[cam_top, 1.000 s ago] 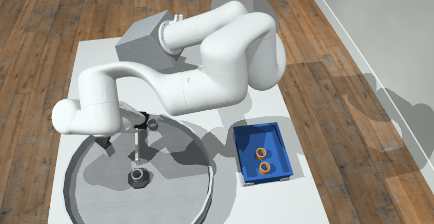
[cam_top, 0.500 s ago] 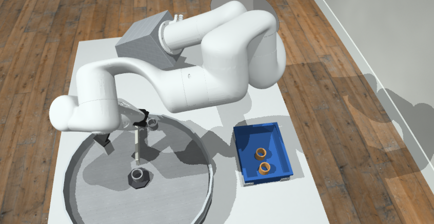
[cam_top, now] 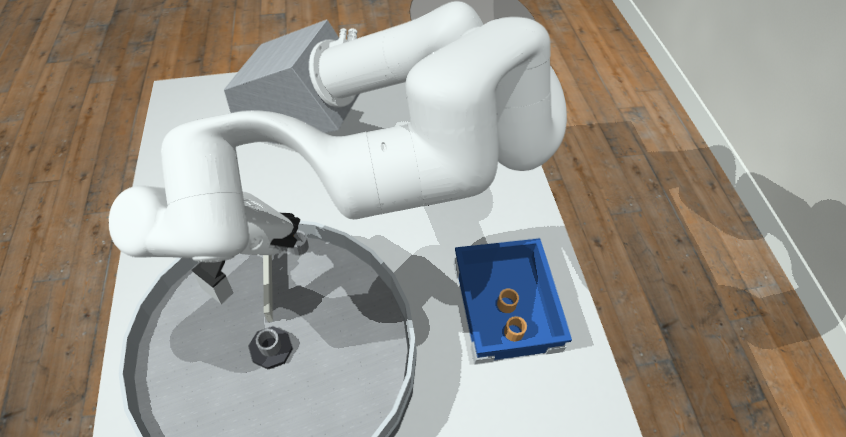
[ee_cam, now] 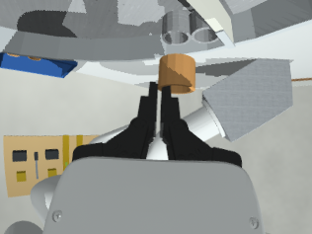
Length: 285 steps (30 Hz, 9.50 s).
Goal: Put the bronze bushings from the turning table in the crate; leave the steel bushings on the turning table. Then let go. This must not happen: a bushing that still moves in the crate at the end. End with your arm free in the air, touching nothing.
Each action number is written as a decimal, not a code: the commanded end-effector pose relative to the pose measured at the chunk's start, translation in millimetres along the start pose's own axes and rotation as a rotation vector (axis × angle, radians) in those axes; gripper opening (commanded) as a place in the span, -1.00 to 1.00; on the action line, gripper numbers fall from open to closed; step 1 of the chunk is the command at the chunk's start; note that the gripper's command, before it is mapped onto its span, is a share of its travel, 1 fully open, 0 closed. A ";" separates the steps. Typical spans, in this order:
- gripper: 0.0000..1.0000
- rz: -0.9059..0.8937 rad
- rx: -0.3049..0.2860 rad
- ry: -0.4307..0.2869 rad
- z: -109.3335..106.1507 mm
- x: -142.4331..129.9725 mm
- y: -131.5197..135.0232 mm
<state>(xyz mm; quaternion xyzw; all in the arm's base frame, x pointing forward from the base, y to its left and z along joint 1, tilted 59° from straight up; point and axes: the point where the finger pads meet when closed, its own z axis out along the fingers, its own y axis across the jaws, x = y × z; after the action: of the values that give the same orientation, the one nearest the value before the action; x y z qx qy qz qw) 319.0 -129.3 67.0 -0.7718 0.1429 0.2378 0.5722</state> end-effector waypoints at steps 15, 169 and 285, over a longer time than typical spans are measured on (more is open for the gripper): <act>-1.00 0.001 -0.001 0.005 40.2 -50.8 -94.8; -1.00 0.001 -0.001 0.005 211.6 -85.1 -288.0; -1.00 0.001 -0.001 0.005 230.1 -84.5 -285.6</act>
<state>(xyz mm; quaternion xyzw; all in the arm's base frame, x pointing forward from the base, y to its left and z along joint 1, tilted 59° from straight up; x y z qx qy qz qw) 350.3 151.6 298.2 -0.7697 0.1599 0.2147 0.5796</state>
